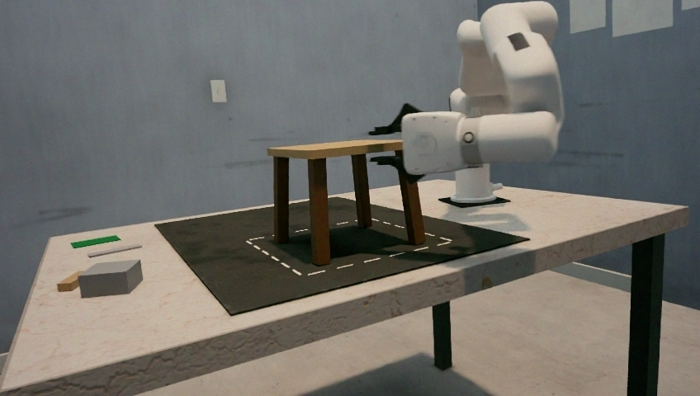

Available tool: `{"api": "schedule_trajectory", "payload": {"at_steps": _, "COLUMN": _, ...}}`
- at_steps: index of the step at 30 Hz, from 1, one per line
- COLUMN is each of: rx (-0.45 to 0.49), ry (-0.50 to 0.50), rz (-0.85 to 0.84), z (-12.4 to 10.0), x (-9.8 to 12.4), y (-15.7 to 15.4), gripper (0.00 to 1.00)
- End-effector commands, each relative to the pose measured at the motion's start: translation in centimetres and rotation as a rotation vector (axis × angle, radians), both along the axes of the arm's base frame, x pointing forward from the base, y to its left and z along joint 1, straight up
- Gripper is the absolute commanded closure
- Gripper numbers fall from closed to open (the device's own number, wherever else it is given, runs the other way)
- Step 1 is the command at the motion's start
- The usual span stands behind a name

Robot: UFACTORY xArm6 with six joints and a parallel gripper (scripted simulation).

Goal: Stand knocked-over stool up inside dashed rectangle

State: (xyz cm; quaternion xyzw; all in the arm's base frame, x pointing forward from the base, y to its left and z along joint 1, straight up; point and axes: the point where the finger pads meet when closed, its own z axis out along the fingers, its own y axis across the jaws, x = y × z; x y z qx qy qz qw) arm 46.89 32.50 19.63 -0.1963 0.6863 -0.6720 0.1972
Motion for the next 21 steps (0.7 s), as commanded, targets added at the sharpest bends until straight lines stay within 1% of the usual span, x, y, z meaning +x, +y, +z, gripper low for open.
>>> {"api": "schedule_trajectory", "payload": {"at_steps": 1, "rx": 0.003, "ry": -0.004, "rz": -0.004, "z": 0.3, "x": -0.7, "y": 1.3, "gripper": 0.55}}
{"api": "schedule_trajectory", "payload": {"at_steps": 9, "rx": 0.003, "ry": -0.004, "rz": -0.004, "z": 0.3, "x": -2.0, "y": 3.4, "gripper": 0.55}}
{"api": "schedule_trajectory", "payload": {"at_steps": 21, "rx": 0.003, "ry": -0.004, "rz": -0.004, "z": 0.4, "x": -2.2, "y": 3.6, "gripper": 0.55}}
